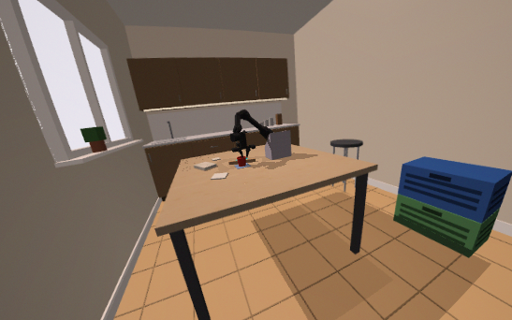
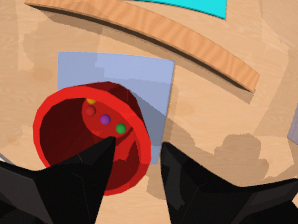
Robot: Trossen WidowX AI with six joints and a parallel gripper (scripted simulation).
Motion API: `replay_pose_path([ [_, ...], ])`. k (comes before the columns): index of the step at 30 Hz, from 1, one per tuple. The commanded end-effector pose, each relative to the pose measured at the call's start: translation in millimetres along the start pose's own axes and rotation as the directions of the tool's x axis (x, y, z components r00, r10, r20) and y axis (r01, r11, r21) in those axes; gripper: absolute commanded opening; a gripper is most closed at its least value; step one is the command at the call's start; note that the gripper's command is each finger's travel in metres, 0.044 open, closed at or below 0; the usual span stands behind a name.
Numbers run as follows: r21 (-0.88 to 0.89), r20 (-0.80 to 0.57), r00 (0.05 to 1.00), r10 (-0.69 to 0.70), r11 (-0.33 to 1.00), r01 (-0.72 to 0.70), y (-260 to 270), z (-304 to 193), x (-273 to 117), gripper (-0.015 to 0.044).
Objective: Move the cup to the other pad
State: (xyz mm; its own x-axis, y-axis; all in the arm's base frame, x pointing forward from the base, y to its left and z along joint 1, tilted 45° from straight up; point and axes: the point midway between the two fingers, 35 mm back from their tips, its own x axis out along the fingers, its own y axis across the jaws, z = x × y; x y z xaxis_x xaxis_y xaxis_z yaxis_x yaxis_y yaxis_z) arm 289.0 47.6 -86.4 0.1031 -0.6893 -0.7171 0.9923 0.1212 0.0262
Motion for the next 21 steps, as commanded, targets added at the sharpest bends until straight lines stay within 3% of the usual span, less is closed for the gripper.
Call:
replay_pose_path([
  [1, -0.007, 0.004, 1.0, 0.001, 1.0, -0.001, -1, 0, 7, 0.0148],
  [15, -0.007, 0.007, 1.0, 0.001, 1.0, -0.001, -2, 1, 24, 0.0148],
  [18, 0.0, 0.004, 1.0, -0.003, 1.0, 0.003, -2, 1, 22, 0.0069],
  [21, 0.0, 0.004, 1.0, -0.003, 1.0, 0.003, -2, 1, 22, 0.0049],
])
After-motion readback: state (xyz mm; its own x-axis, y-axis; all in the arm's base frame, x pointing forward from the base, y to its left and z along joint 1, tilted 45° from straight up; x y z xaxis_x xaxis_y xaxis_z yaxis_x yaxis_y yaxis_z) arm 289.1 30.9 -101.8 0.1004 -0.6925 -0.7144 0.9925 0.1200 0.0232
